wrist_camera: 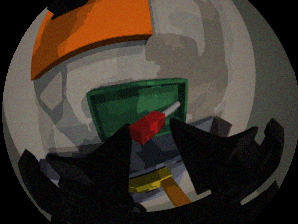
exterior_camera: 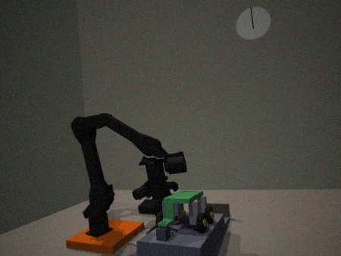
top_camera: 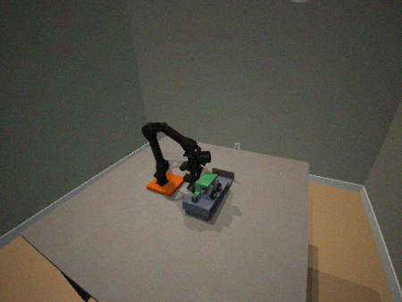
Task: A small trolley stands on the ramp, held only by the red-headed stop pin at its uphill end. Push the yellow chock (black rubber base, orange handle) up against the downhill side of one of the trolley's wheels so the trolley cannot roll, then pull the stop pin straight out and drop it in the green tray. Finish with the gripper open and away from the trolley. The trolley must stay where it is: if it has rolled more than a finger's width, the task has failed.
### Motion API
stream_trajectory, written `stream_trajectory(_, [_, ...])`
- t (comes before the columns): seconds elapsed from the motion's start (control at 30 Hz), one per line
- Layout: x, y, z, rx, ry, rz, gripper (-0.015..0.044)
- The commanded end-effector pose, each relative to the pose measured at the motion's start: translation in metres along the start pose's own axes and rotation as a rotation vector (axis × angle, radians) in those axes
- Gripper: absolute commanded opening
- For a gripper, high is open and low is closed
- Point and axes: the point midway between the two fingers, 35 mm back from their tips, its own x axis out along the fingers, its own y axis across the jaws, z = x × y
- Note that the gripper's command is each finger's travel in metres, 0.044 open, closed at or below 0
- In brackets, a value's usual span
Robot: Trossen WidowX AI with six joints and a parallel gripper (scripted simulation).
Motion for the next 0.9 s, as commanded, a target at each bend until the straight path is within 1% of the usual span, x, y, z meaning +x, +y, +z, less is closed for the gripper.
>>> stream_trajectory(0.0, [0.002, 0.002, 0.001, -0.003, -0.002, -0.003, 0.0190])
stream_trajectory(0.87, [0.010, 0.015, 0.001, -0.003, -0.002, -0.002, 0.0190])
